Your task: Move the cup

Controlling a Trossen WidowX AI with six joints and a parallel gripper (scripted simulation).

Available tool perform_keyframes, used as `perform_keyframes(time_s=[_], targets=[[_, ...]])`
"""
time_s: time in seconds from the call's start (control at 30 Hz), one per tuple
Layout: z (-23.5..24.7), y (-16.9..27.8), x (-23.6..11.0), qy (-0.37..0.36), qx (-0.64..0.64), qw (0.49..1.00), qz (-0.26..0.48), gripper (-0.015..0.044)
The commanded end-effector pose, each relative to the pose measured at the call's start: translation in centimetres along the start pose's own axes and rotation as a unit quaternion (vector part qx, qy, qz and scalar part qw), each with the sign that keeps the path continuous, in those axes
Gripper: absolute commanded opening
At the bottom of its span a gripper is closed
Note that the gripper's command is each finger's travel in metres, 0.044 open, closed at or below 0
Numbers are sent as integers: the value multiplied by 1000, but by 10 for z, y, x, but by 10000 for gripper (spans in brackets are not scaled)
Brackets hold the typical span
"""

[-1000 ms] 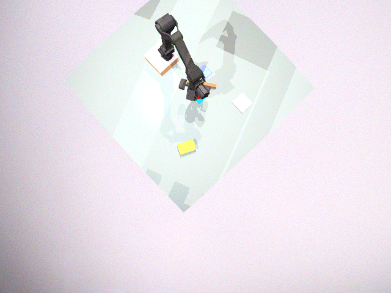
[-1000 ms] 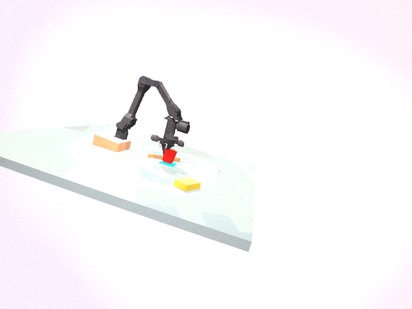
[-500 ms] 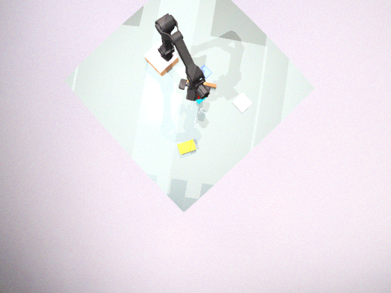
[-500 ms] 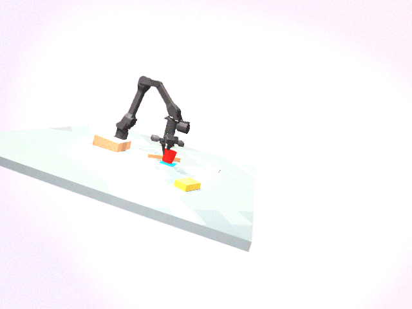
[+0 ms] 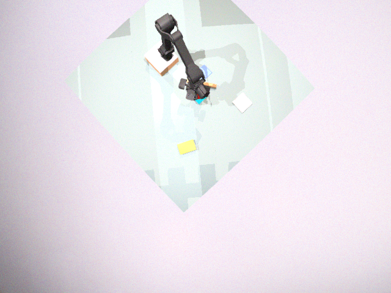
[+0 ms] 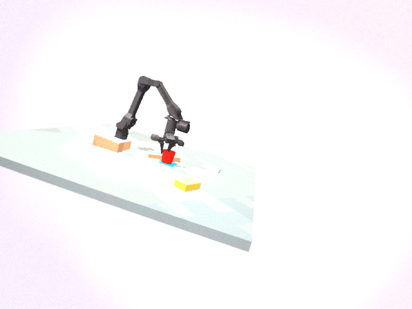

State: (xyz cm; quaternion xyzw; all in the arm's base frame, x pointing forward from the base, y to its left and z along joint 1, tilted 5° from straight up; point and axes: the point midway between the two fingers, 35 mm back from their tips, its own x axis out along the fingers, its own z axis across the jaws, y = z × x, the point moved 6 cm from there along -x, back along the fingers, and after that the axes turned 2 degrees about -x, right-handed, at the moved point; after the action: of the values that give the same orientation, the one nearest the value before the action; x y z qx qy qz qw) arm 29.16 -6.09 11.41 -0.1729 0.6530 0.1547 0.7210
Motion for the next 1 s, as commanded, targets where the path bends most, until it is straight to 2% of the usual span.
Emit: perform_keyframes(time_s=[0.0, 0.83, 0.97], targets=[[1, -1, -8, -4, -1, 1000, -2, 128], [-5, 0, -46, -6, -2, 1000, -2, 128], [-4, 0, -42, -2, 0, 1000, -2, 233]])
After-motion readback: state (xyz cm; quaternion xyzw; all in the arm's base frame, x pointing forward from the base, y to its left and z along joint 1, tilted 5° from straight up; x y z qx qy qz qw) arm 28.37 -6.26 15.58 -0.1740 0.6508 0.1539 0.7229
